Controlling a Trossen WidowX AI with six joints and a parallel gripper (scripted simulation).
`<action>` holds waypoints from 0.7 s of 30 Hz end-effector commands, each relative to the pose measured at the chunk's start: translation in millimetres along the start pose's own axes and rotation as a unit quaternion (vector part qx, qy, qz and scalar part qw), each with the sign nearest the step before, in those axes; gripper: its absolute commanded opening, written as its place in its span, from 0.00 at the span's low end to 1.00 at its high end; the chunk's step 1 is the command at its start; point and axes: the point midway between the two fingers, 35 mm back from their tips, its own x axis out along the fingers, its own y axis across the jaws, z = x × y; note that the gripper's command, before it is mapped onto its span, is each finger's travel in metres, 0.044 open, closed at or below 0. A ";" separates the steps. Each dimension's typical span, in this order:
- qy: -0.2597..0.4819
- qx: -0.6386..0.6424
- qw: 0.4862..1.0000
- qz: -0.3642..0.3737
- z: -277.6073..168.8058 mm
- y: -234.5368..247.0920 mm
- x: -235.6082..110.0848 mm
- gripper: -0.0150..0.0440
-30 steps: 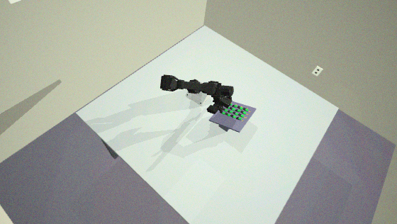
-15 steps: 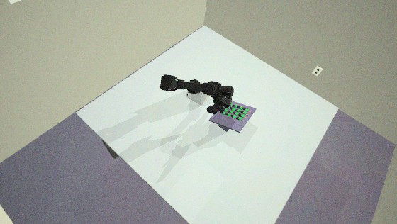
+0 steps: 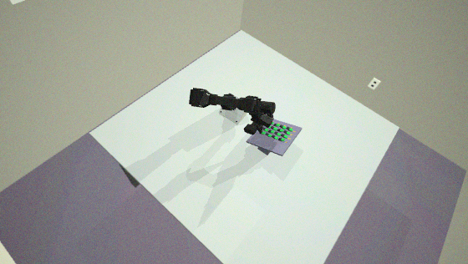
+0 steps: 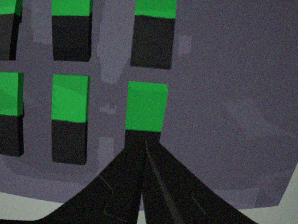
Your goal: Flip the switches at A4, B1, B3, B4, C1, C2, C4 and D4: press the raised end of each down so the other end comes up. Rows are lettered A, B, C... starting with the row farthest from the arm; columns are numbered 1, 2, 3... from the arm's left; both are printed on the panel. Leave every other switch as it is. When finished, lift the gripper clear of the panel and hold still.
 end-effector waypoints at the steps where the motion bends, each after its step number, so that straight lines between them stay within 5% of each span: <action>1: 0.003 0.001 1.000 0.005 2.4 3.0 -13.7 0.25; 6: 0.014 -0.002 1.000 0.004 1.8 1.7 -61.5 0.25; 12: 0.014 -0.002 1.000 0.003 3.4 2.0 -63.7 0.25; 21: 0.013 0.000 1.000 0.004 71.2 44.2 -68.8 0.25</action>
